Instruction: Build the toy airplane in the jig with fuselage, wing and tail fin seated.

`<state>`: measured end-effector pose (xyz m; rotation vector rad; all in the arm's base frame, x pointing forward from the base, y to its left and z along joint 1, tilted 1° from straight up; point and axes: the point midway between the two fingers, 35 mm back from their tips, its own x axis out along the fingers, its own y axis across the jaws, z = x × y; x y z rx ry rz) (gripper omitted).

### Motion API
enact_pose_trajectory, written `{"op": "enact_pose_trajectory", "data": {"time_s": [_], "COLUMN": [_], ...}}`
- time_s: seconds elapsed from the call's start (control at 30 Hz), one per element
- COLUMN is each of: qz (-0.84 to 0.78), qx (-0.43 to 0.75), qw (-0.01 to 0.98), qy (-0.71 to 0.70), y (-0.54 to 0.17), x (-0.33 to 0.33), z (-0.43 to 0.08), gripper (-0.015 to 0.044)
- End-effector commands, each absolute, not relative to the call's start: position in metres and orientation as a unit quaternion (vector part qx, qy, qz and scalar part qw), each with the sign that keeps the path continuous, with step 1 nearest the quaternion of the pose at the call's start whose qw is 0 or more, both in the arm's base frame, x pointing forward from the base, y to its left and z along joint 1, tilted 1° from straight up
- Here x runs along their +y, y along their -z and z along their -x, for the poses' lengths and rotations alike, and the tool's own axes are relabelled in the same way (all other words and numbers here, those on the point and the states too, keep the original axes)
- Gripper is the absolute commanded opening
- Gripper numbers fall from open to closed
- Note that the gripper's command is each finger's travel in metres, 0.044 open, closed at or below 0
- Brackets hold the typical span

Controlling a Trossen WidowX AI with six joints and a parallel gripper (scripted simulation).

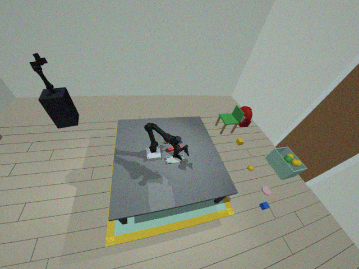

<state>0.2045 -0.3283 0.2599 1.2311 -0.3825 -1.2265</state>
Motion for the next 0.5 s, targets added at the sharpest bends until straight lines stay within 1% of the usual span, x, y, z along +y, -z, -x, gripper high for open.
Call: {"op": "enact_pose_trajectory", "data": {"time_s": [0.0,0.13,0.23,0.37,0.47], "qz": [-0.51,-0.449,-0.388,-0.288,-0.2], "qx": [-0.044,0.14,0.27,0.434,0.545], "qw": [0.678,0.735,0.766,0.786,0.781], "qy": [0.528,0.489,0.436,0.333,0.232], "y": [-0.237,-0.202,-0.178,-0.15,-0.133], "x": [-0.303,-0.257,-0.217,-0.157,-0.11], "z": [-0.236,-0.273,-0.29,-0.302,-0.3], "gripper": [0.044,0.044,0.044,0.044,0.044]}}
